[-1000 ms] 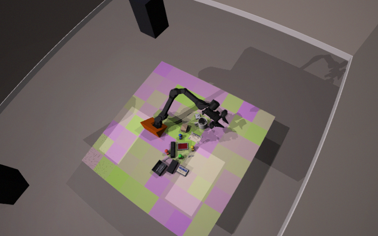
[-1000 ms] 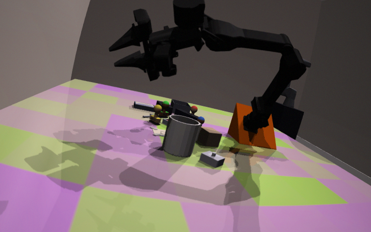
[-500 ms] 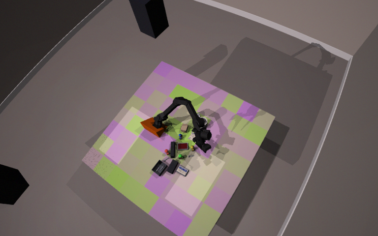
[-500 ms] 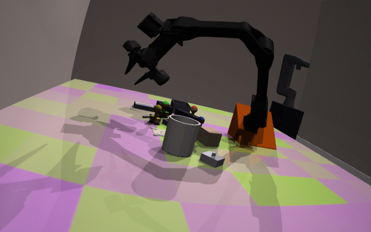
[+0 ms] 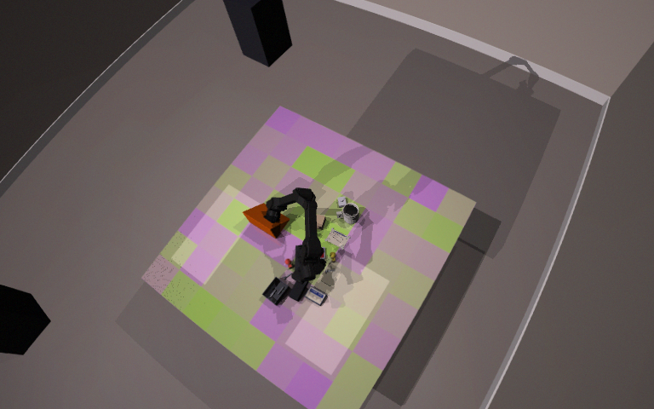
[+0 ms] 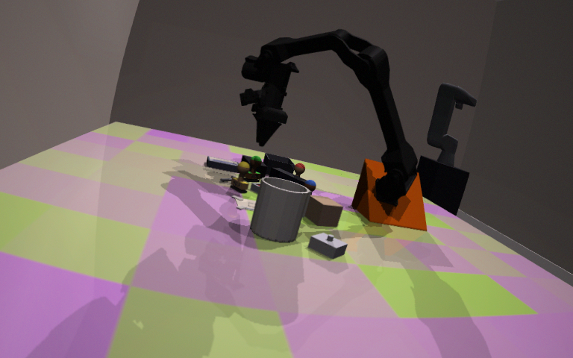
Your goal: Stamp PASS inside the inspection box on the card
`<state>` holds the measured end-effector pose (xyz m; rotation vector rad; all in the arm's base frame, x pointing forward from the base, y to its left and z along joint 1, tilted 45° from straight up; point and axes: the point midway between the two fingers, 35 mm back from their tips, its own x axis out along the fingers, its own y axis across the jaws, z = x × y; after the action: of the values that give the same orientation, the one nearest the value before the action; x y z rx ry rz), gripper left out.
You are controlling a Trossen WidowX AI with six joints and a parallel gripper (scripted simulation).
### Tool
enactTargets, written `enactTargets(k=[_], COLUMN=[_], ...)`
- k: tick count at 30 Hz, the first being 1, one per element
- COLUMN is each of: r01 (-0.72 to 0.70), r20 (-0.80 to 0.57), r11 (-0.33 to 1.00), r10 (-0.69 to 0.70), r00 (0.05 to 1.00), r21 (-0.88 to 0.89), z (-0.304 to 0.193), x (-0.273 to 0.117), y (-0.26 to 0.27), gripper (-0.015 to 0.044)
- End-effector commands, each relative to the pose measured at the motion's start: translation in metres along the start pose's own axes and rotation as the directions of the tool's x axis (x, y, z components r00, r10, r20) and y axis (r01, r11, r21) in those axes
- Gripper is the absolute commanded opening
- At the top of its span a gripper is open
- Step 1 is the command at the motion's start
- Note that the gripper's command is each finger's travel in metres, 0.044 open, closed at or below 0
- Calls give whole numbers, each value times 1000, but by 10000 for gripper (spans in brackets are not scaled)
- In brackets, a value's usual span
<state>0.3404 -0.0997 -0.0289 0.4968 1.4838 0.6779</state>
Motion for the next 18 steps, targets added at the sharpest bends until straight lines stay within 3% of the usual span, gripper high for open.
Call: enactTargets(k=[1,18], r01=[-24,-24], r20=[-9,-9], r11=[999,999], r10=[25,24], r00=[1000,1000], r21=[30,30], z=[-1,1], x=[1,23], y=[3,3], gripper=[230,230])
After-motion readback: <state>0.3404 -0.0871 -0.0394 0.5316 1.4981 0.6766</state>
